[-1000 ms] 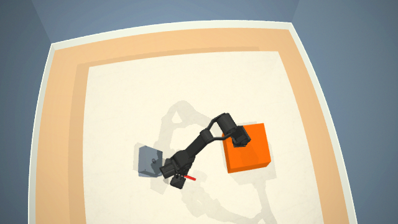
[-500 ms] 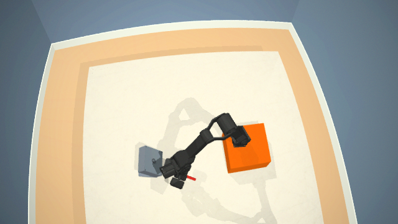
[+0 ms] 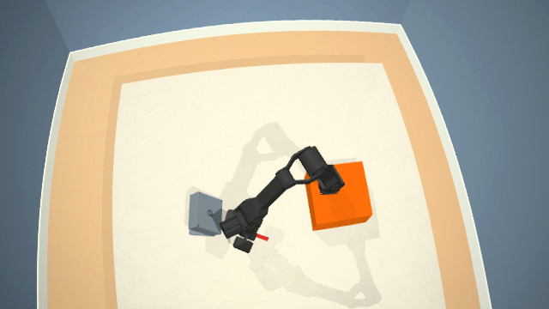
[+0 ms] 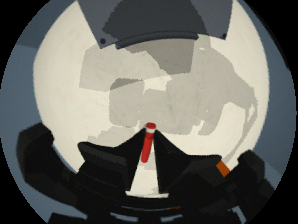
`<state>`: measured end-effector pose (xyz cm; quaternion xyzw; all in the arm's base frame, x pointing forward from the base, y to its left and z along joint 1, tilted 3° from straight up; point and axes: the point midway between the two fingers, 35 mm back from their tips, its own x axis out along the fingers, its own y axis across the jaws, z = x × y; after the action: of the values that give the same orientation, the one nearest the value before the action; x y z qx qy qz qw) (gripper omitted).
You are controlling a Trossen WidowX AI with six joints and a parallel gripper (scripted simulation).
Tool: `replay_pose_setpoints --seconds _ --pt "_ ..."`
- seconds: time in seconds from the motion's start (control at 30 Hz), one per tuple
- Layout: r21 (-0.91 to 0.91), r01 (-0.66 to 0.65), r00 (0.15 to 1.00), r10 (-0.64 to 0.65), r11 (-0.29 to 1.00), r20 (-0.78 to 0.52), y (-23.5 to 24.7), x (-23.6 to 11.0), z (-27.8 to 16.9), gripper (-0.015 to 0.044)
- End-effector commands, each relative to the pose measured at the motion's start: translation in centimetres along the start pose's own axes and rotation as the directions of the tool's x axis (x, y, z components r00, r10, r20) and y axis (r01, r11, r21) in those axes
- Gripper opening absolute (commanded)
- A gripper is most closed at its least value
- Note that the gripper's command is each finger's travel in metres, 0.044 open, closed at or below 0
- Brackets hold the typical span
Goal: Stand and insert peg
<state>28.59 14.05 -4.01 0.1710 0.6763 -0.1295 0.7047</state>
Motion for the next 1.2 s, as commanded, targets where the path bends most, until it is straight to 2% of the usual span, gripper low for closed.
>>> replay_pose_setpoints --seconds 0.0,1.17 --pt "0.002 0.002 0.999 -0.002 1.000 0.037 0.0 -0.3 -0.1 0.0049" --pt "0.003 0.002 0.940 -0.003 1.000 0.341 0.0 -2.2 -1.7 0.0049"
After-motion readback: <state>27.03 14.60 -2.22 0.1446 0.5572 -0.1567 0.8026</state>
